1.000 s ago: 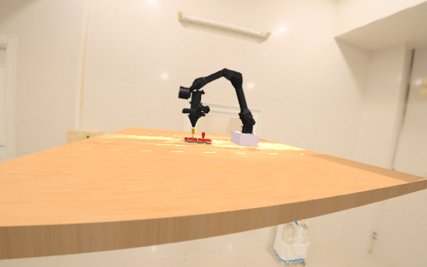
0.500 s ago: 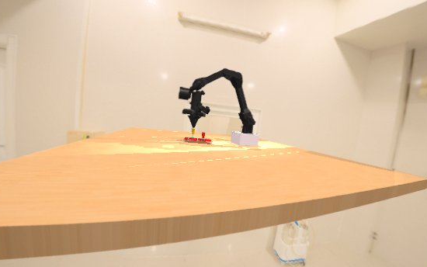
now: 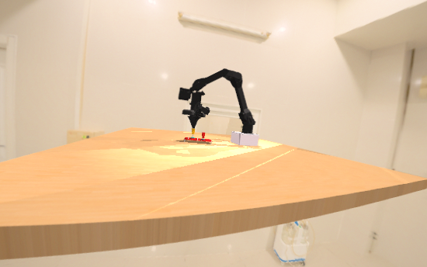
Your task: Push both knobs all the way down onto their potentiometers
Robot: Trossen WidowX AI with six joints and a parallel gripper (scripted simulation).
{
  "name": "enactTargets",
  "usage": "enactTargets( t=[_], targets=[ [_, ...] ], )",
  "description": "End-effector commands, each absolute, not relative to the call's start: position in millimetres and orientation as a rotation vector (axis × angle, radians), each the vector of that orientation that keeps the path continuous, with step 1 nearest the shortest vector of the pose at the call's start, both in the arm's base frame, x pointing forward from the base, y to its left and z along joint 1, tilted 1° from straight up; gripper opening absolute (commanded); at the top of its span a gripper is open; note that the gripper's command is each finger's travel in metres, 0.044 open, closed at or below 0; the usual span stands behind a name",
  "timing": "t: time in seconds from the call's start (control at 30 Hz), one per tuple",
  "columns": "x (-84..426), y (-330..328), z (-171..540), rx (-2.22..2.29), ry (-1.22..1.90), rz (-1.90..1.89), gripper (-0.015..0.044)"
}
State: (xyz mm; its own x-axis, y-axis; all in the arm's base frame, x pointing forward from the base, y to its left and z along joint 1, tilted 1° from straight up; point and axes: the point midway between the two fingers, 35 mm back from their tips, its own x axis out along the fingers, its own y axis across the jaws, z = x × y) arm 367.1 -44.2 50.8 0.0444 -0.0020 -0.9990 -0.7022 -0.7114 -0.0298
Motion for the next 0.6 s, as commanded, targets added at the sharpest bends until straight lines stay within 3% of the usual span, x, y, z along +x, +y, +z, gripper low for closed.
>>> enactTargets(
  t=[0.0, 0.57],
  targets=[
    [366.6, -44.9, 48.6, -1.803, 0.709, 1.724, 0.0000],
    [366.6, -44.9, 49.5, -1.803, 0.709, 1.724, 0.0000]
  ],
)
